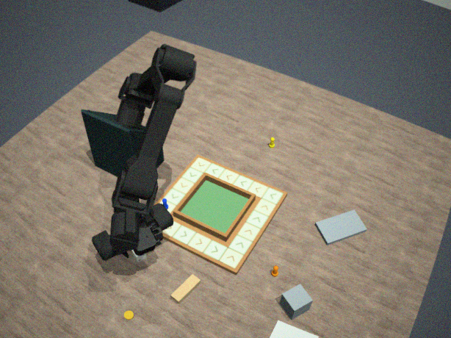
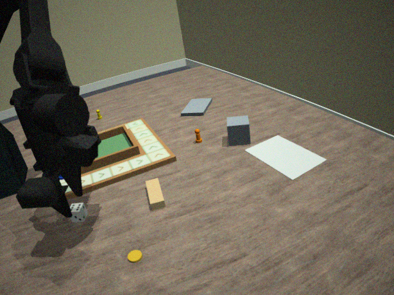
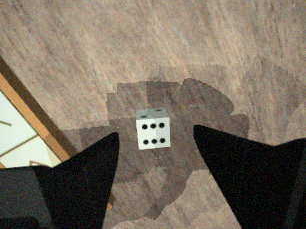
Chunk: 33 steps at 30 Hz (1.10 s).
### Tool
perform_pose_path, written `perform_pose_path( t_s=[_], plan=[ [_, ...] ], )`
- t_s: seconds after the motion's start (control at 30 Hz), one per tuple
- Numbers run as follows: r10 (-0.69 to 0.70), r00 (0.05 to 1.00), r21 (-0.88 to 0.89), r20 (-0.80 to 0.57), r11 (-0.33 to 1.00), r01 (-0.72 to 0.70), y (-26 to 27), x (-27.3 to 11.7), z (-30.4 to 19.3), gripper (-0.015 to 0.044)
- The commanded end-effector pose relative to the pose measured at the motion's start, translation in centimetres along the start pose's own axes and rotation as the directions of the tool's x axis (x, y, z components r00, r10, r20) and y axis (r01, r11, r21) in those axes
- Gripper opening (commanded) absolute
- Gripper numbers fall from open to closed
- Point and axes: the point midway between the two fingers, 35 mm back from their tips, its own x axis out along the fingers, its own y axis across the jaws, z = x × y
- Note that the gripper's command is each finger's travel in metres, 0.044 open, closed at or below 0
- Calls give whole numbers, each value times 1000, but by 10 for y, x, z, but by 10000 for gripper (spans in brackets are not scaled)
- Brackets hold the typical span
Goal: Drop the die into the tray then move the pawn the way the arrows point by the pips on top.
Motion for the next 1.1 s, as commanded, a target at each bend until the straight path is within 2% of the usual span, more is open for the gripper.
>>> perform_pose_path(
  t_s=[0.0,0.3,0.53,0.73,0.8,1.07],
  plan=[
    [5,1000,3,-3,1000,-5,1,9,-1,275],
    [6,1000,3,-3,1000,-6,2,21,-2,275],
    [6,1000,3,-3,1000,-6,2,21,-2,91],
    [6,1000,3,-3,1000,-6,2,21,-2,51],
    [6,1000,3,-3,1000,-6,2,20,-2,0],
    [1,1000,4,-1,1000,-1,0,-39,7,0]
  ],
)
